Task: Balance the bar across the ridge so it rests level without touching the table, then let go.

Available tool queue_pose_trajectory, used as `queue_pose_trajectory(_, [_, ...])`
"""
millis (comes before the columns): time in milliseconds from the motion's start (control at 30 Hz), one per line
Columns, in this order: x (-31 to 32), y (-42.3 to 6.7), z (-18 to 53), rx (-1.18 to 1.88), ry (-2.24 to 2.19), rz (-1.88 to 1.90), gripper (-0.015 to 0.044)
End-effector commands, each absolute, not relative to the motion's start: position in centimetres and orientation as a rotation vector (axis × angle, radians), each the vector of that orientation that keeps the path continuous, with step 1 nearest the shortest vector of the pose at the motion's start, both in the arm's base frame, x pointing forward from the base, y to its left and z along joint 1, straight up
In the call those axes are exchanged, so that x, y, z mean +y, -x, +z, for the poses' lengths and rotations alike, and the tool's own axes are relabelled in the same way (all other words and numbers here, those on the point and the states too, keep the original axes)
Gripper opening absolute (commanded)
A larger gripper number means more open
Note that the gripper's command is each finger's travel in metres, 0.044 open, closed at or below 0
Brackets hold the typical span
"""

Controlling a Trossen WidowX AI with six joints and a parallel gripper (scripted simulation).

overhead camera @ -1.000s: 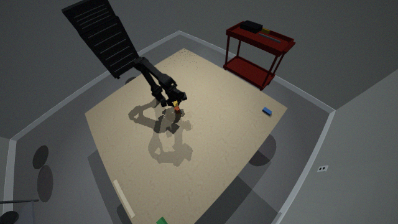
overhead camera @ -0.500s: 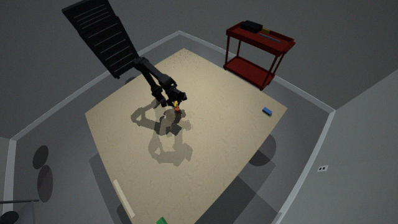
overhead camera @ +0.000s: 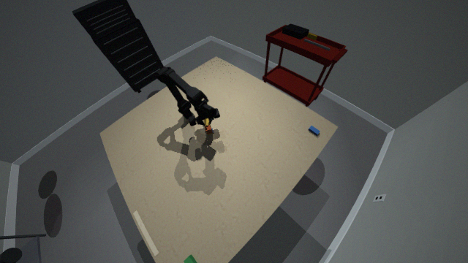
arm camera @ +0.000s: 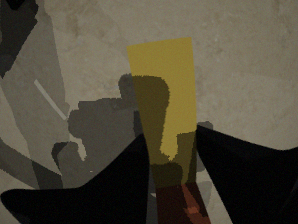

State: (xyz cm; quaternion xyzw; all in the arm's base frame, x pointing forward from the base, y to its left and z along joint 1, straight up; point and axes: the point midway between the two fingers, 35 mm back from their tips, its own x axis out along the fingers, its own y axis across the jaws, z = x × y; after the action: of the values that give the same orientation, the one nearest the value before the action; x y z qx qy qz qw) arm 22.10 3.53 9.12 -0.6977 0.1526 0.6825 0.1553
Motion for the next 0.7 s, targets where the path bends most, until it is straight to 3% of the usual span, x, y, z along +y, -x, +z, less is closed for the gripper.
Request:
queue_pose_trajectory(0, [3.60,-22.12,9.05,0.428,1.999,1.956,0.0000])
queue_pose_trajectory(667, [3.60,-22.11,8.89,0.428,1.999,1.956,0.0000])
